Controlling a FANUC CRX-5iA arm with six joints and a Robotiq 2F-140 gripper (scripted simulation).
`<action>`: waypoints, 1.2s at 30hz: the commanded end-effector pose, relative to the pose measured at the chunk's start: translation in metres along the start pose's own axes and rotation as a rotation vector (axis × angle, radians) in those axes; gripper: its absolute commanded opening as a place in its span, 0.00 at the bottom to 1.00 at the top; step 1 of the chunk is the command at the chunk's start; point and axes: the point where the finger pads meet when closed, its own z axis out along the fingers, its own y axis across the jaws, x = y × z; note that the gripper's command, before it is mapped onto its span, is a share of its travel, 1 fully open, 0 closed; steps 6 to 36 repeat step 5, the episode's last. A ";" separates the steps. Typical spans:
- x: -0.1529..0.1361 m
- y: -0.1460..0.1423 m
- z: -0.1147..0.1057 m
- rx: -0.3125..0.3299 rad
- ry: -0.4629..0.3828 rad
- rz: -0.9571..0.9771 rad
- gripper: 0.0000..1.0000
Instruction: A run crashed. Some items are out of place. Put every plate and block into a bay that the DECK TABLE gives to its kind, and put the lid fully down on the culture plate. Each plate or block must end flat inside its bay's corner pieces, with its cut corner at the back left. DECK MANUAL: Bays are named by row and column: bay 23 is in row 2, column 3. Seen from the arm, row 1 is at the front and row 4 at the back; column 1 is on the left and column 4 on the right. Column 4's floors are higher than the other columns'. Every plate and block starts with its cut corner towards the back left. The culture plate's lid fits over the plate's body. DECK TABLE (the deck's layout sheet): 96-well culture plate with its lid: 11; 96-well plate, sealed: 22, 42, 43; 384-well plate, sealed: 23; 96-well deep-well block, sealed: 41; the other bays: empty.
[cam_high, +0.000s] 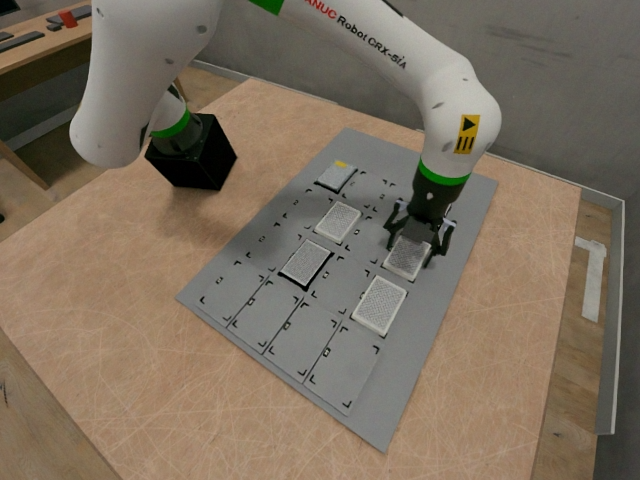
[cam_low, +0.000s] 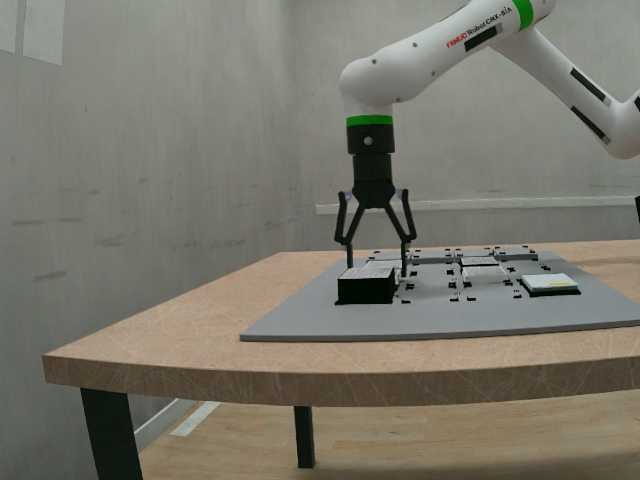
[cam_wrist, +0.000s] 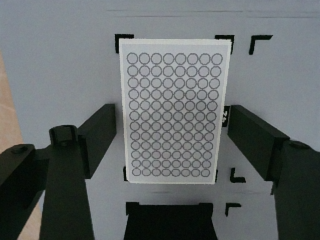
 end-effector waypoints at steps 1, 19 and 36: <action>0.000 -0.001 -0.001 0.002 0.000 0.000 0.70; 0.000 -0.001 -0.001 0.002 0.000 0.000 0.70; 0.000 -0.001 -0.001 0.002 0.000 0.000 0.70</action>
